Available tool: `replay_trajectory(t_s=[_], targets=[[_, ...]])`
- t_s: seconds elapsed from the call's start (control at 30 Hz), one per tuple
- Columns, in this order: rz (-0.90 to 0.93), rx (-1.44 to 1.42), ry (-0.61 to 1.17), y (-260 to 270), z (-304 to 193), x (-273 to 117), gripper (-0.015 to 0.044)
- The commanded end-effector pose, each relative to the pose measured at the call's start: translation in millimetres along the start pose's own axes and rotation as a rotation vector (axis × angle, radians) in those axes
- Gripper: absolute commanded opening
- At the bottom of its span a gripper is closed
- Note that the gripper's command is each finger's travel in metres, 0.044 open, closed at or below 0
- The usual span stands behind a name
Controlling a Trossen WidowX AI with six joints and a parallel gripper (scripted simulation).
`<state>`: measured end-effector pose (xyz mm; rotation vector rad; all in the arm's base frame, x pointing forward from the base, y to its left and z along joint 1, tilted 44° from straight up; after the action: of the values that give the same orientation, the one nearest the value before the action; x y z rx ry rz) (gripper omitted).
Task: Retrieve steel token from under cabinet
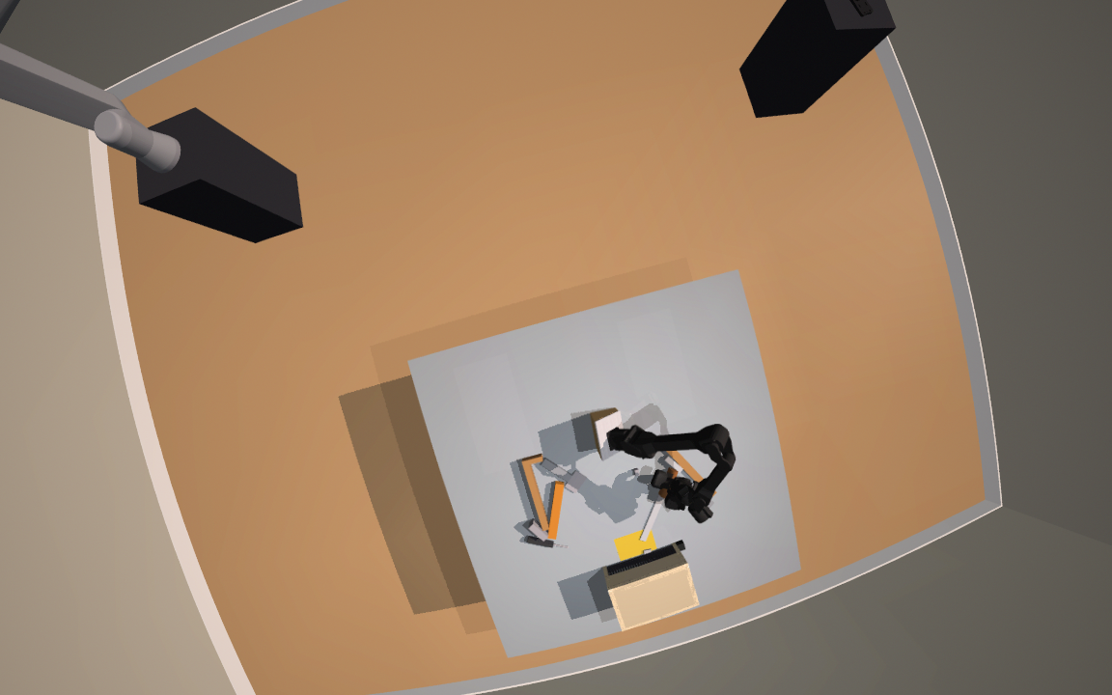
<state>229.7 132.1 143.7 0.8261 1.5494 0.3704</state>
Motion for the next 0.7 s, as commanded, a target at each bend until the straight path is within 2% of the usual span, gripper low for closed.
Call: replay_trajectory(t_s=[0.0, 0.67], targets=[[0.011, -0.008, -0.001, 8.4, -2.2, -1.7, 0.0000], [0.014, -0.008, -0.001, 29.9, -12.1, -2.4, 0.0000]])
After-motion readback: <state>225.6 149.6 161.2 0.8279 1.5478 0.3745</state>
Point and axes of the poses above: the point midway between the two fingers, 35 mm back from their tips, its own x axis out along the fingers, its own y axis across the jaws, z = x × y, the point moved 7 cm from there along -x, back along the fingers, and after that the axes turned 15 degrees about -x, right-handed, at the moved point
